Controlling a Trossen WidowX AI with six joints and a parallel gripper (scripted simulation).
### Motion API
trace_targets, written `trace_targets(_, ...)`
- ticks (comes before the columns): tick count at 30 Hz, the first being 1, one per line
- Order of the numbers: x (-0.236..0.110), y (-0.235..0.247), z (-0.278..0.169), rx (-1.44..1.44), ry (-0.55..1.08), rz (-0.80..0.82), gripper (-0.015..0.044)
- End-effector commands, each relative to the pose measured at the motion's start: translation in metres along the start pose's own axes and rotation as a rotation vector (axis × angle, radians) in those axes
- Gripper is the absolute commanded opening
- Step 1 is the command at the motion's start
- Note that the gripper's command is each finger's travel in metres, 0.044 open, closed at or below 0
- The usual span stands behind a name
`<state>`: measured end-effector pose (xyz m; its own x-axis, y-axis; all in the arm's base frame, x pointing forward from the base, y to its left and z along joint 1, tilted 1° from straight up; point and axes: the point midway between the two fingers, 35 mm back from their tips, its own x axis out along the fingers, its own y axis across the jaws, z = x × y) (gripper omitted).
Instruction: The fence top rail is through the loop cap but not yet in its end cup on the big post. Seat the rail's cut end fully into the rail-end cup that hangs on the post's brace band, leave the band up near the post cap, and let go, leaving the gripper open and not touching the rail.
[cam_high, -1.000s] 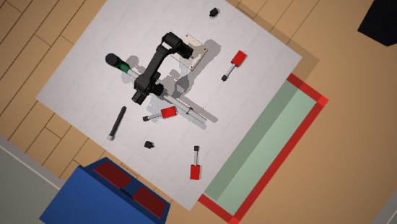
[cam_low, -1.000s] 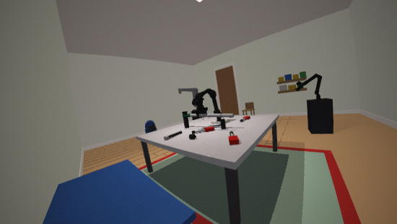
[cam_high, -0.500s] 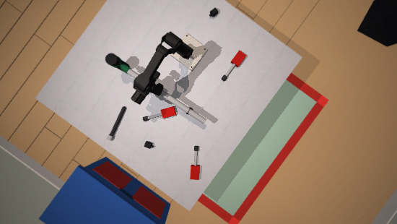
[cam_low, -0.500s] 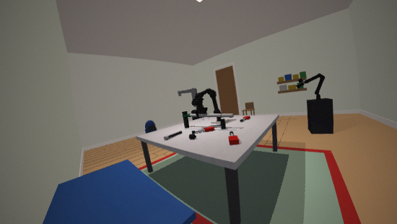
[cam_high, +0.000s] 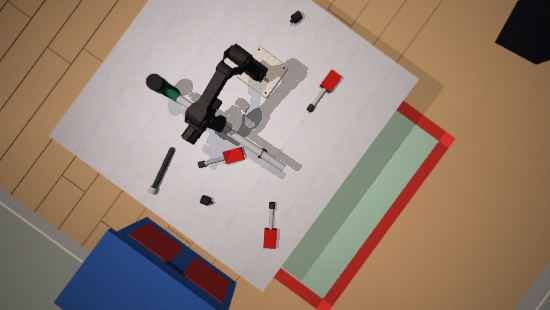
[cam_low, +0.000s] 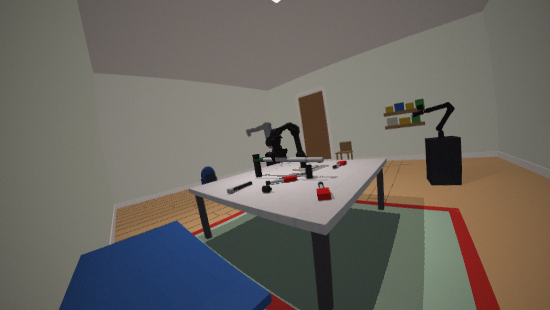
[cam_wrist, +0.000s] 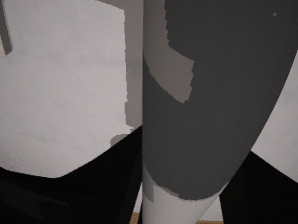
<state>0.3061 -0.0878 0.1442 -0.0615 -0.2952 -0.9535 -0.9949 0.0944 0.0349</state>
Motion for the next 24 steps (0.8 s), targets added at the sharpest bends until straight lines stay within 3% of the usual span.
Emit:
trace_targets(1,0.0000,0.0001,-0.0008,0.001,0.001,-0.001,0.0000)
trace_targets(24,0.0007,0.0004,-0.0007,0.001,-0.005,0.002,0.0000)
